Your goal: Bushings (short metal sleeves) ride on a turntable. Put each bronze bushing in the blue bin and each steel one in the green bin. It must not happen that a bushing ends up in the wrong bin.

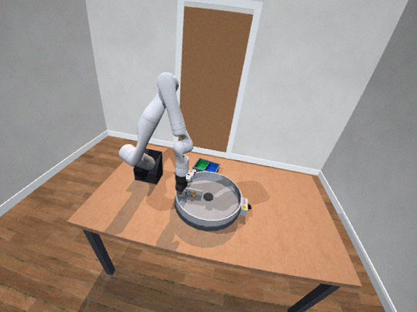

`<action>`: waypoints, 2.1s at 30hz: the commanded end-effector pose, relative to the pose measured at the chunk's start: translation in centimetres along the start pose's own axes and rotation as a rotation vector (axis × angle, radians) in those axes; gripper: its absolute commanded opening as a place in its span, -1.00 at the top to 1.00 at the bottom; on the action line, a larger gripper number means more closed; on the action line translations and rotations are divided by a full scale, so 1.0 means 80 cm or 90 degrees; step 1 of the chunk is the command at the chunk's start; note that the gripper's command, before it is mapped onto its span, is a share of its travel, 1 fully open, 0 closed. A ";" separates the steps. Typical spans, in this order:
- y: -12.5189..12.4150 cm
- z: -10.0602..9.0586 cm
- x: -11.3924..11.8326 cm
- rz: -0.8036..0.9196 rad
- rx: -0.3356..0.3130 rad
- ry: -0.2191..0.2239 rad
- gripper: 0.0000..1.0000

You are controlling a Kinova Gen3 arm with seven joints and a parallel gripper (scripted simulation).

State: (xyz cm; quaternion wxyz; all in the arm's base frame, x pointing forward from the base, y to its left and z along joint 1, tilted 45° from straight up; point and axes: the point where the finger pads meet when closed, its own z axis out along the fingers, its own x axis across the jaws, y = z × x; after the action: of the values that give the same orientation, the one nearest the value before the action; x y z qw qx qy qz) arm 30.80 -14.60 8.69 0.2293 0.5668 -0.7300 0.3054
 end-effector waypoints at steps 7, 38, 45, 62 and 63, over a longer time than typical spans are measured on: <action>-0.001 -0.003 -0.001 -0.001 0.002 -0.001 1.00; -0.001 -0.015 -0.001 -0.001 0.002 -0.001 1.00; -0.001 -0.025 -0.001 -0.001 0.002 -0.001 1.00; -0.001 -0.074 -0.001 -0.001 0.002 -0.001 1.00; -0.001 -0.079 -0.001 -0.001 0.002 -0.001 1.00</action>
State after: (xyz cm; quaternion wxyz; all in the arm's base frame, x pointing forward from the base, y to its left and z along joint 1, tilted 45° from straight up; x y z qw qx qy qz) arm 30.44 -10.88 12.71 0.2322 0.5627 -0.7332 0.3032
